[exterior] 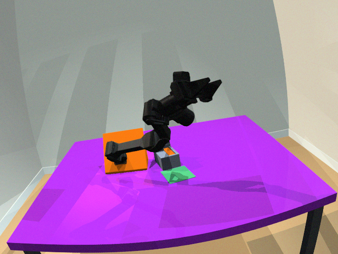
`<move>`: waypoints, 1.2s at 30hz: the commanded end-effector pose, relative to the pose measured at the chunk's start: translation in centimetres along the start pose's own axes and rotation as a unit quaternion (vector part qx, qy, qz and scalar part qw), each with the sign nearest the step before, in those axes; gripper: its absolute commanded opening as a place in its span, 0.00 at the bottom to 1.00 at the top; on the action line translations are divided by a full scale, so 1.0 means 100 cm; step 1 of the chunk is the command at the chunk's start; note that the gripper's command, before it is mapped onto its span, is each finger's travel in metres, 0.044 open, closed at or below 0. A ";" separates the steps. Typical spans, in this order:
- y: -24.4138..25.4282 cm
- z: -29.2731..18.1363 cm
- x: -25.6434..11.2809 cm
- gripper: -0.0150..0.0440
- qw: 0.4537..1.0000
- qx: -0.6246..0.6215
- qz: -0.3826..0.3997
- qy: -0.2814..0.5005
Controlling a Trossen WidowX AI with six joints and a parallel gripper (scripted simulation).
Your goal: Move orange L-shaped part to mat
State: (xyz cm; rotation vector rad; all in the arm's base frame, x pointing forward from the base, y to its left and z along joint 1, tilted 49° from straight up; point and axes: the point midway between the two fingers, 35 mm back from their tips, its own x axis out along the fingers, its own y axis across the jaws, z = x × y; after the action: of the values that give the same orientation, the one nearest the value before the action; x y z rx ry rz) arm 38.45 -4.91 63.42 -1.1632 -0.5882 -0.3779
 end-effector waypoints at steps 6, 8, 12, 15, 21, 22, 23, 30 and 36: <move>-0.094 0.023 -0.035 0.67 0.987 -0.105 -0.120 -0.027; -0.117 0.033 -0.048 0.58 0.979 -0.136 -0.151 -0.035; -0.165 0.054 -0.081 0.56 0.949 -0.227 -0.218 -0.034; -0.209 0.083 -0.121 0.56 0.907 -0.302 -0.290 -0.033; -0.251 0.158 -0.192 0.56 0.812 -0.432 -0.389 -0.059; -0.255 0.171 -0.203 0.56 0.794 -0.450 -0.404 -0.063; -0.258 0.185 -0.215 0.56 0.775 -0.469 -0.419 -0.068; -0.246 0.274 -0.279 0.56 0.629 -0.598 -0.489 -0.086; -0.191 0.361 -0.327 0.56 0.469 -0.691 -0.536 -0.123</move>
State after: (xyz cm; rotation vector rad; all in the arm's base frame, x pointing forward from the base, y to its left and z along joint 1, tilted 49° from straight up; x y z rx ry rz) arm -5.78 16.36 70.07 -2.1885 -1.2647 -1.9912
